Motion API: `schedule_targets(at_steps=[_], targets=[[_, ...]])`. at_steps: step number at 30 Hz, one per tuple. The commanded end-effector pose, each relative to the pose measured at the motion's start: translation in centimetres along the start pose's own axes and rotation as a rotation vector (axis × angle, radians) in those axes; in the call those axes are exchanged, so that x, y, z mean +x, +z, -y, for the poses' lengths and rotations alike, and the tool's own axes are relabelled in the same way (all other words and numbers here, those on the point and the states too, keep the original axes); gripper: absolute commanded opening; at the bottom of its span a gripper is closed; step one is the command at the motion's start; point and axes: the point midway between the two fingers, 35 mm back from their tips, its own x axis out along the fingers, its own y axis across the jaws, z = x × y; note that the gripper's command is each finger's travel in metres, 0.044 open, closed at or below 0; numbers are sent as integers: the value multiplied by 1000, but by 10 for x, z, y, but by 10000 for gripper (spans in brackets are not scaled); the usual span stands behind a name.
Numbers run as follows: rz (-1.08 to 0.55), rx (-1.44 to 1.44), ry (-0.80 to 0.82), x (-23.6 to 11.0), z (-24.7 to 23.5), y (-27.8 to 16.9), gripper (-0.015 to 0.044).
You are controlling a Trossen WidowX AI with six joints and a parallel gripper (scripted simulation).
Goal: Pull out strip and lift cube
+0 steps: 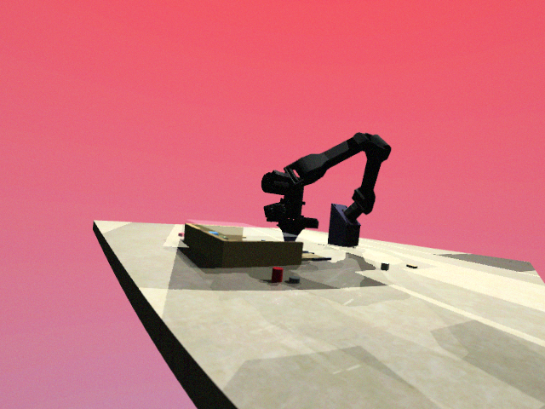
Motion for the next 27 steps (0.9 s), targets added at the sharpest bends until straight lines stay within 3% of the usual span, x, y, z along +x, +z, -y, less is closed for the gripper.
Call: schedule_targets(at_steps=[1,27], targets=[[-8,0,4,4,-1,0,0],[-9,1,4,6,0,-17,0]])
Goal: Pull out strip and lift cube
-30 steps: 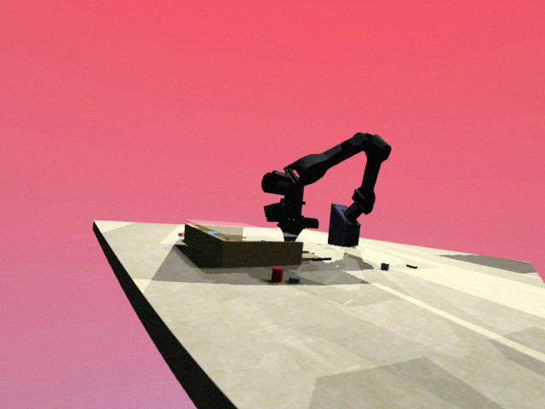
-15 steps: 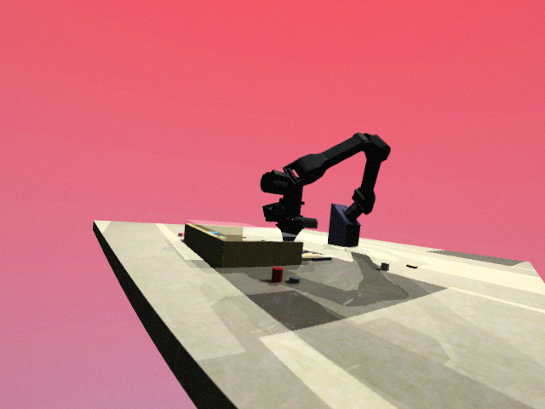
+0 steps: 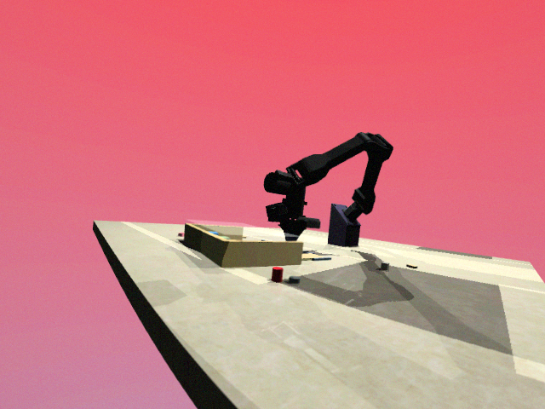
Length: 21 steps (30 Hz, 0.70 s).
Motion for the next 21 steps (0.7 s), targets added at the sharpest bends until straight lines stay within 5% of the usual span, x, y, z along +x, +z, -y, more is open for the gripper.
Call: schedule_targets(at_steps=[1,21], targets=[[-21,10,2,6,0,-13,0],[-22,12,2,6,0,-43,0]])
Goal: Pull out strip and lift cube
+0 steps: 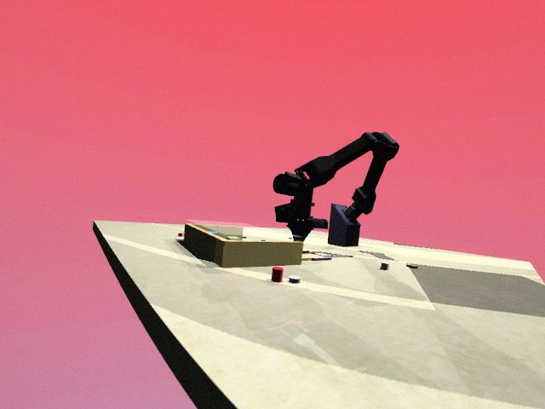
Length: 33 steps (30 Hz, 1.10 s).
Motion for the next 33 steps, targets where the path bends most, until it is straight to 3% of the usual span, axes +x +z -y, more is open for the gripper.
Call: schedule_targets(at_steps=[1,33], targets=[[-25,11,2,6,0,-14,0],[-27,14,2,6,0,-61,0]])
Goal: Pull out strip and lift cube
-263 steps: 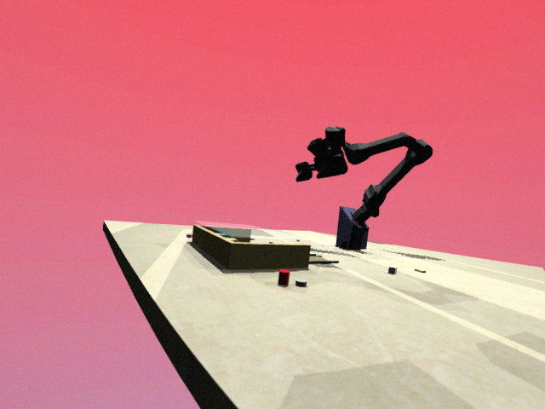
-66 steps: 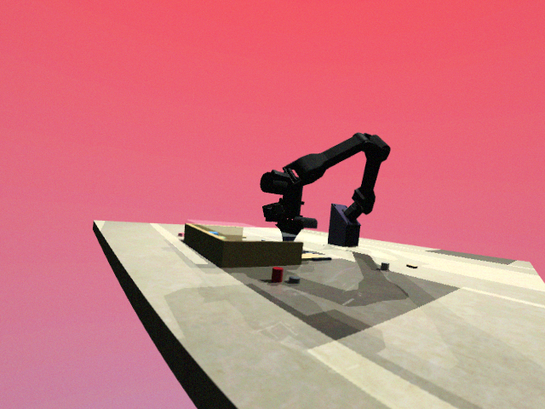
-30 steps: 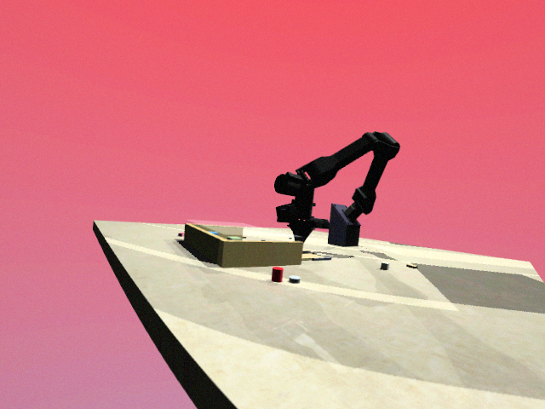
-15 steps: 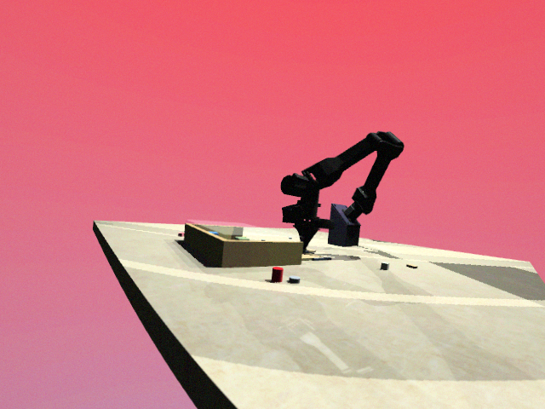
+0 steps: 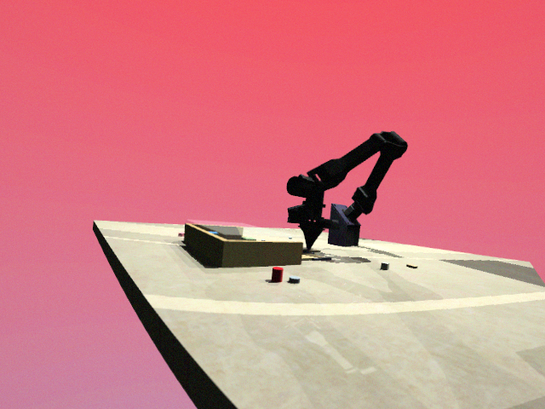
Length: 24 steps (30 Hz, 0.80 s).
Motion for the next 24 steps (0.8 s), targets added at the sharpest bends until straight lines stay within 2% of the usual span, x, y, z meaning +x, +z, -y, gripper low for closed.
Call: schedule_targets(at_steps=[1,24], targets=[[-29,13,2,6,0,-15,0],[-30,14,2,5,0,-49,0]])
